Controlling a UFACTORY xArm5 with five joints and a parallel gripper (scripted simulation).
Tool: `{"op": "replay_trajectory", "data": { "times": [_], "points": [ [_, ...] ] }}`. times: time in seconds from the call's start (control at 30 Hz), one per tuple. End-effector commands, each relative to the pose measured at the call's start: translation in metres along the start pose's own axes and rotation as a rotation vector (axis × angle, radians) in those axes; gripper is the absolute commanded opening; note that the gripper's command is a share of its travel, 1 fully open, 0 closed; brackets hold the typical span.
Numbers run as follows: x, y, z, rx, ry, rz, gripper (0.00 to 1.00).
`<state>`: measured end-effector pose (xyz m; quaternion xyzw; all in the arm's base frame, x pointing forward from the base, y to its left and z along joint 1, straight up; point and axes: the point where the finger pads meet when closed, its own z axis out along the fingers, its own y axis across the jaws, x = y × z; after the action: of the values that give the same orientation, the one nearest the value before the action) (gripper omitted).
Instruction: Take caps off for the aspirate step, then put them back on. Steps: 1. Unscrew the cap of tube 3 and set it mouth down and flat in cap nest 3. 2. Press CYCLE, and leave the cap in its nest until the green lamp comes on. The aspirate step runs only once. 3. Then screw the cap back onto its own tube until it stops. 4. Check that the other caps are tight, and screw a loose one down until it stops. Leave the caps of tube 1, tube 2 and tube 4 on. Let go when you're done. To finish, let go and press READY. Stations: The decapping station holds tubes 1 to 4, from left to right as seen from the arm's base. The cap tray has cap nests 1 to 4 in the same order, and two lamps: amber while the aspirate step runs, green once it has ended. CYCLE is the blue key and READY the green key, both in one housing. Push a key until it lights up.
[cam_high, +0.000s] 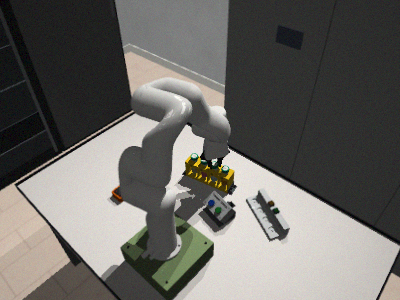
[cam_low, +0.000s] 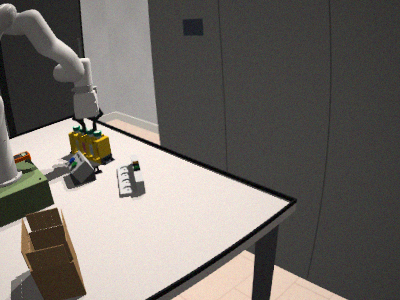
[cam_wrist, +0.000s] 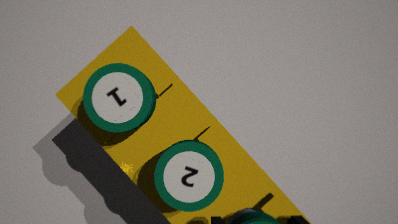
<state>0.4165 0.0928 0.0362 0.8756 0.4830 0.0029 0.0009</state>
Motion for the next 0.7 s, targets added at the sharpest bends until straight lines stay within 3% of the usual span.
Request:
{"op": "replay_trajectory", "data": {
  "times": [0.0,0.5,0.67],
  "points": [
    [0.0009,0.0007,-0.0010,-0.005,-0.001,-0.097,0.00],
    [0.0009,0.0007,-0.0014,-0.004,-0.002,-0.847,0.00],
    [0.0009,0.0007,-0.0015,-0.004,-0.003,-0.997,0.00]
  ]
}}
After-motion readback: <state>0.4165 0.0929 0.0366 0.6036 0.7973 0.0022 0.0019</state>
